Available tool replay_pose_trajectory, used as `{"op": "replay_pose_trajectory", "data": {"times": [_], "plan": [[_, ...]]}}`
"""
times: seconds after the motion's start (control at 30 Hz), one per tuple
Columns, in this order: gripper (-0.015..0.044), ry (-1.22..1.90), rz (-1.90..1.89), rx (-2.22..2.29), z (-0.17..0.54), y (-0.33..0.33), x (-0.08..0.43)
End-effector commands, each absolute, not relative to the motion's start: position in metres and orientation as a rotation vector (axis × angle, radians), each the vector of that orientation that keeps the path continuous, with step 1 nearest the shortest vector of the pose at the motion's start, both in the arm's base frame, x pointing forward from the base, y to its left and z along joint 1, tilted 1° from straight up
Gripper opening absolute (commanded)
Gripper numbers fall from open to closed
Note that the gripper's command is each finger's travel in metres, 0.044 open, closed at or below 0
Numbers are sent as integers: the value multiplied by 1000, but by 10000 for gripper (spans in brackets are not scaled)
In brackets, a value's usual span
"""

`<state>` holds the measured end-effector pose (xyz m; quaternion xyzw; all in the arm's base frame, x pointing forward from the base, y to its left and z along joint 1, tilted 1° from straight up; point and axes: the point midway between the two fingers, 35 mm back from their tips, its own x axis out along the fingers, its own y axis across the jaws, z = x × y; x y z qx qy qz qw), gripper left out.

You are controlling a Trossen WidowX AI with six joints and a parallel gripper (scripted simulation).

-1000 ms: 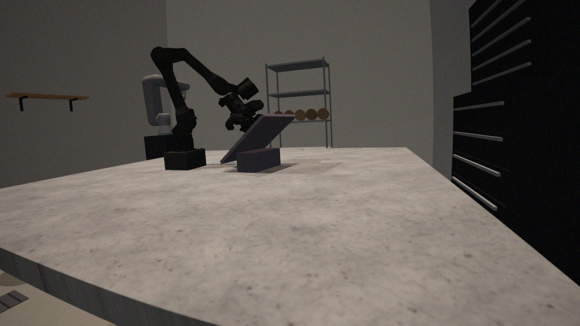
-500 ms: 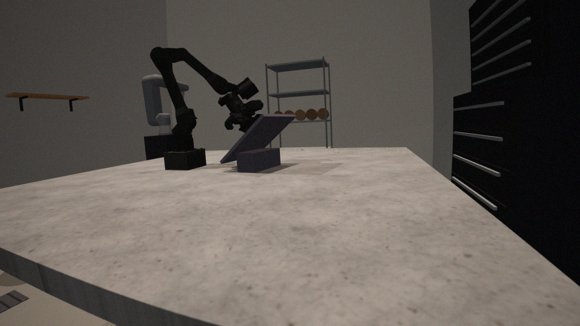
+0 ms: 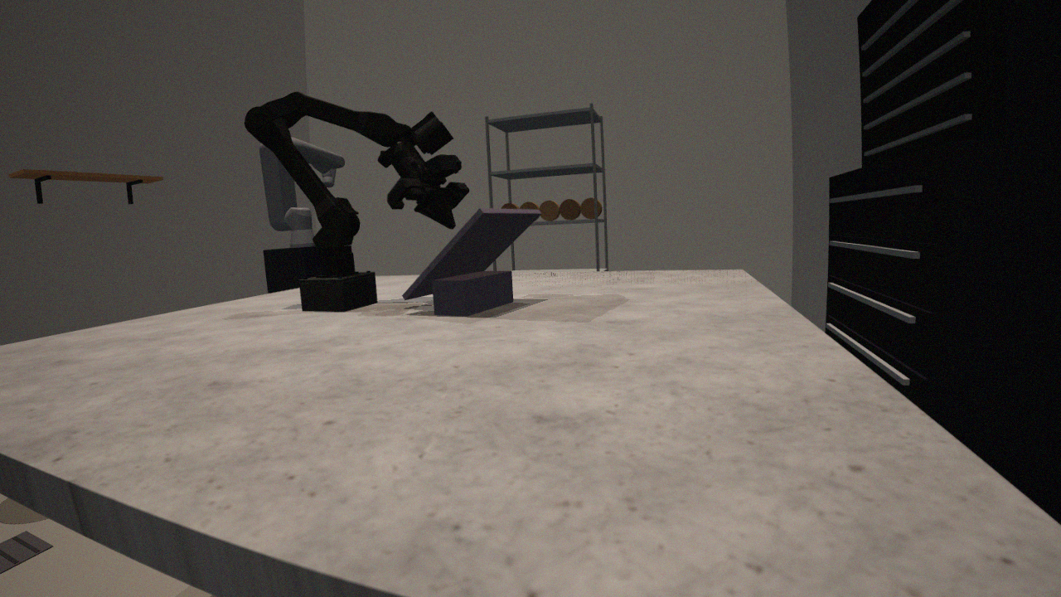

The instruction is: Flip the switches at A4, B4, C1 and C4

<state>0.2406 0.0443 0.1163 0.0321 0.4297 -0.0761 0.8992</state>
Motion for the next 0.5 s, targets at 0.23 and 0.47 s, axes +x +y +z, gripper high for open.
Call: {"op": "replay_pose_trajectory", "data": {"times": [0.23, 0.47], "plan": [[0, 894, -157, 61, 107, 6, 253], [0, 902, -157, 61, 95, 3, 263]]}}
